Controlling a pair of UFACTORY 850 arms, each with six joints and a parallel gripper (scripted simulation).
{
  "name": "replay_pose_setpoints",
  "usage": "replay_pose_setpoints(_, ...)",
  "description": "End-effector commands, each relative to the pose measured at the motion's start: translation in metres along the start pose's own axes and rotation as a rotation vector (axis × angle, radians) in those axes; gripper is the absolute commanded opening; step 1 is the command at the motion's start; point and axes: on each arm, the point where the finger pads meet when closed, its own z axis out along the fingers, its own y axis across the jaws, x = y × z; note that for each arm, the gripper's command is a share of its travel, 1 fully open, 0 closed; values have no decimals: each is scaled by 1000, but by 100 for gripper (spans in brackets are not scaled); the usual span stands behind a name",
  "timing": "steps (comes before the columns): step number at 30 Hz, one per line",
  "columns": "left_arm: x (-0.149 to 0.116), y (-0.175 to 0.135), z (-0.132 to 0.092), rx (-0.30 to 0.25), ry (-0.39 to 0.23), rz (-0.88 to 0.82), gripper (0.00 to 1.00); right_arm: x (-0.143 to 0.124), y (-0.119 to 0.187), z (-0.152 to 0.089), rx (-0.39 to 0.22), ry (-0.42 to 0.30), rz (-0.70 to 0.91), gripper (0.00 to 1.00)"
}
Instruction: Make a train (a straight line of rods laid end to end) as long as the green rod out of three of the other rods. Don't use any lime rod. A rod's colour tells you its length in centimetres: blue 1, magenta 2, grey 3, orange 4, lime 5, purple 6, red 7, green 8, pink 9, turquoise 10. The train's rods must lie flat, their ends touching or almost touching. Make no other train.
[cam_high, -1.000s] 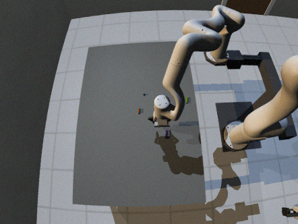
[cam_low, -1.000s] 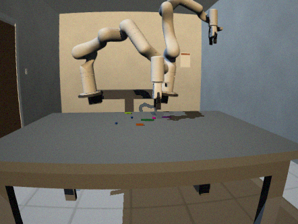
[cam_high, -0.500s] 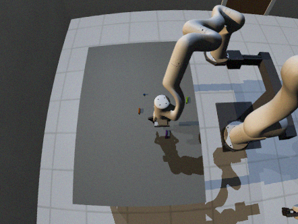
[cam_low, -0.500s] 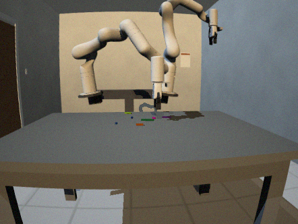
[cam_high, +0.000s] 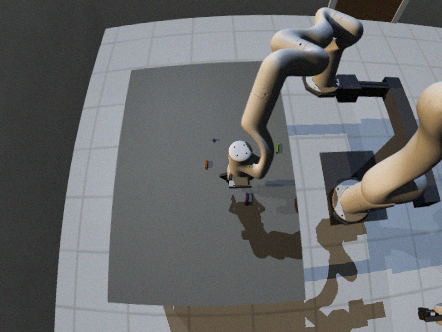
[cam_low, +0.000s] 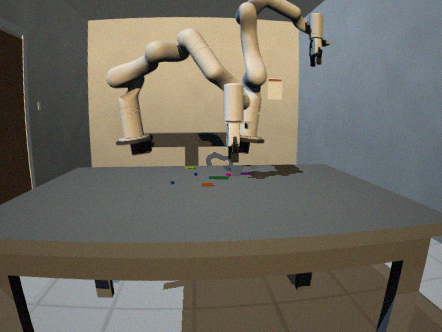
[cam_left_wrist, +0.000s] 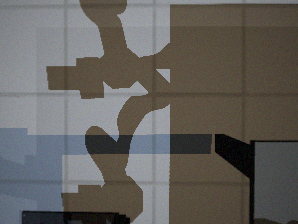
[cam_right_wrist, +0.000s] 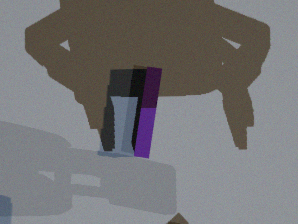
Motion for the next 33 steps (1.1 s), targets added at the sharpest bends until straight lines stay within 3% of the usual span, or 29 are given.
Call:
replay_pose_setpoints(1, 0, 0, -1, 0, 2, 0, 100, 1, 1, -2, -2, 2, 0, 100)
replay_pose_setpoints(33, 0, 0, -1, 0, 2, 0, 100, -2, 0, -1, -4, 0, -35, 100)
